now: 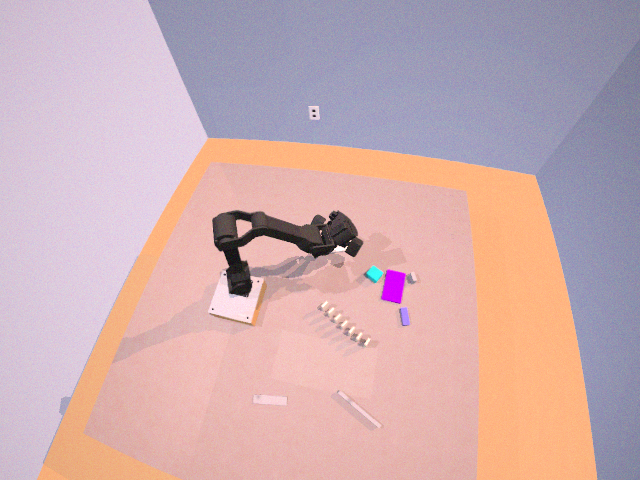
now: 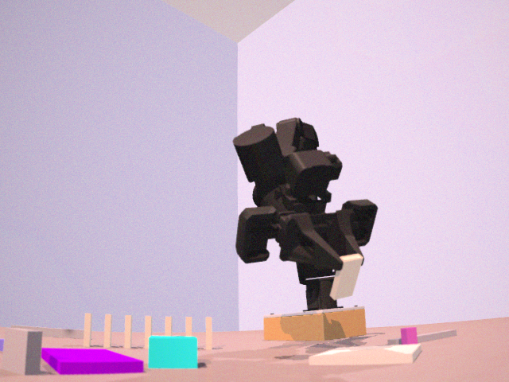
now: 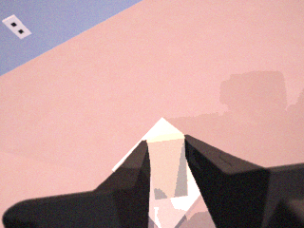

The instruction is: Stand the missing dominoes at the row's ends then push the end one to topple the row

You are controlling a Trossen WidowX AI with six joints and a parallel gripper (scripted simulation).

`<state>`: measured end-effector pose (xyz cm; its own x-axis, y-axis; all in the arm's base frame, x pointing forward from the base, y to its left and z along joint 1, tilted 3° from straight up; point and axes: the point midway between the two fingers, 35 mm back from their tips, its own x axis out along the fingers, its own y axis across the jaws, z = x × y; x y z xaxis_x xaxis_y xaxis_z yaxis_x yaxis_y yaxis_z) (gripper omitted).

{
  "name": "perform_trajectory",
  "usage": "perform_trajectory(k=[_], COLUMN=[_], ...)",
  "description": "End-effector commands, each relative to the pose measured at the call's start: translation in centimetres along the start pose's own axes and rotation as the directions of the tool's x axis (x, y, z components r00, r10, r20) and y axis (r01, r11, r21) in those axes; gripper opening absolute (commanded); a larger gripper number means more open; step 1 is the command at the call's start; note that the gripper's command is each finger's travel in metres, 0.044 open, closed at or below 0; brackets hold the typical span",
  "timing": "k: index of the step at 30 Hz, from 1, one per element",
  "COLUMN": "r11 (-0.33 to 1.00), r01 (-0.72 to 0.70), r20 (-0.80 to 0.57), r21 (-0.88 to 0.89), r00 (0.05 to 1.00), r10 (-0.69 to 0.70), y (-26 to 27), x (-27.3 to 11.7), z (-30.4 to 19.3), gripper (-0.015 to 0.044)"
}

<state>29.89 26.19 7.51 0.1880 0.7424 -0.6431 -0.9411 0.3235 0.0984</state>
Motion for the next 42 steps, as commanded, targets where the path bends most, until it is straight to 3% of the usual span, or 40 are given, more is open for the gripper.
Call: perform_trajectory(k=[1,22,42], r11=[1.000,0.995,0.964], r01=[-0.016,-0.079,-0.112], r20=[0.088,0.414,0.570], r21=[0.009,-0.057,-0.241], r00=[0.996,0.905,0.788], r10=[0.015,0.095,0.234], y=[-0.3,0.1,4.2], x=[-0.2,-3.6,-8.5], z=[-0.2,-1.5,-4.1], gripper=[0.0107,0.0107,0.0107])
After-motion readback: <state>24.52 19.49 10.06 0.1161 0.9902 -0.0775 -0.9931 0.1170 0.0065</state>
